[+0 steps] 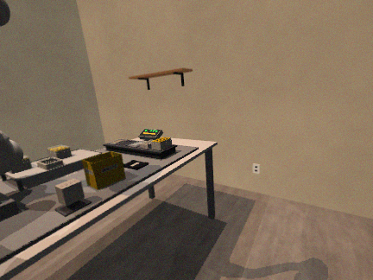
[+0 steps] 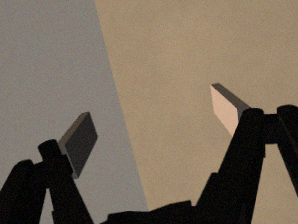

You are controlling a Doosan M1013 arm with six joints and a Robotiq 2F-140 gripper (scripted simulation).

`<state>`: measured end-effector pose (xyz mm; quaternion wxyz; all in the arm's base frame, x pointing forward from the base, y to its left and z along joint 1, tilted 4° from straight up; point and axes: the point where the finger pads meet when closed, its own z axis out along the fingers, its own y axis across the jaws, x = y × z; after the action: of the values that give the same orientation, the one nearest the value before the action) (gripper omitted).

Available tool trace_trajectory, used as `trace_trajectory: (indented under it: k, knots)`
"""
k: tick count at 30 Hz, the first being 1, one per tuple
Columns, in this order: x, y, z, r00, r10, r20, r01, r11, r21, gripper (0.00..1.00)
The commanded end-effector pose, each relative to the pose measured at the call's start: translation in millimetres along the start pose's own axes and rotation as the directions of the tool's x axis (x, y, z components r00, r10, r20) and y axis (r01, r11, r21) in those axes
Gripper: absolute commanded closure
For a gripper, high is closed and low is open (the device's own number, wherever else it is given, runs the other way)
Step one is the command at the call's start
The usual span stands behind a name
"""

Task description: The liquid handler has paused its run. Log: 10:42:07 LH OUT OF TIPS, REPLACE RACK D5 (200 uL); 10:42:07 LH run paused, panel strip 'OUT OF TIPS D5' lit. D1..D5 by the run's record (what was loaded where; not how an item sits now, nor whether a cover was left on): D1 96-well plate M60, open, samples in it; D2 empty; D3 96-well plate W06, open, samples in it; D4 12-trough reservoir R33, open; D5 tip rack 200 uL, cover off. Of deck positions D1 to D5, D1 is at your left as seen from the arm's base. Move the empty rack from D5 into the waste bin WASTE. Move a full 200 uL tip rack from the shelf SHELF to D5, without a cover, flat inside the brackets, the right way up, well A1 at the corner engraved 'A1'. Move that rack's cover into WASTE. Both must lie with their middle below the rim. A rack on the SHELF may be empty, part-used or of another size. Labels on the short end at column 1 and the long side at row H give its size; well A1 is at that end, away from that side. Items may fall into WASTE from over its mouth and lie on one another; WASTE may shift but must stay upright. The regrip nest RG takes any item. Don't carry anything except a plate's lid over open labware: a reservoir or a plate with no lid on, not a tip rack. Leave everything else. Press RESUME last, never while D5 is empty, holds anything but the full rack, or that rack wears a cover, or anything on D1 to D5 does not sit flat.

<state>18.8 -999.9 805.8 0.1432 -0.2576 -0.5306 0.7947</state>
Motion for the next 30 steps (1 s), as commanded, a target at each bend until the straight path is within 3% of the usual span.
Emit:
trace_trajectory:
  k: [1, 5, 7, 13, 22, 24, 30]
  knots:
    - [0.0, 2.1, -16.6, 0.998, 0.036, -0.058, -0.036, 0.999, -0.006, 0.23]
    - [-0.8, 4.8, -36.4, 0.989, 0.077, -0.125, -0.079, 0.997, -0.011, 0.23]
    - [-0.8, 4.8, -36.4, 0.989, 0.077, -0.125, -0.079, 0.997, -0.011, 0.23]
    - [-2.0, 9.0, -66.1, 0.965, 0.137, -0.225, -0.143, 0.990, -0.012, 0.23]
    - [-3.8, 15.3, -110.6, 0.902, 0.221, -0.370, -0.238, 0.971, -0.001, 0.23]
    - [-3.8, 15.3, -110.6, 0.902, 0.221, -0.370, -0.238, 0.971, -0.001, 0.23]
    - [-5.0, 19.5, -140.3, 0.845, 0.271, -0.462, -0.299, 0.954, 0.014, 0.23]
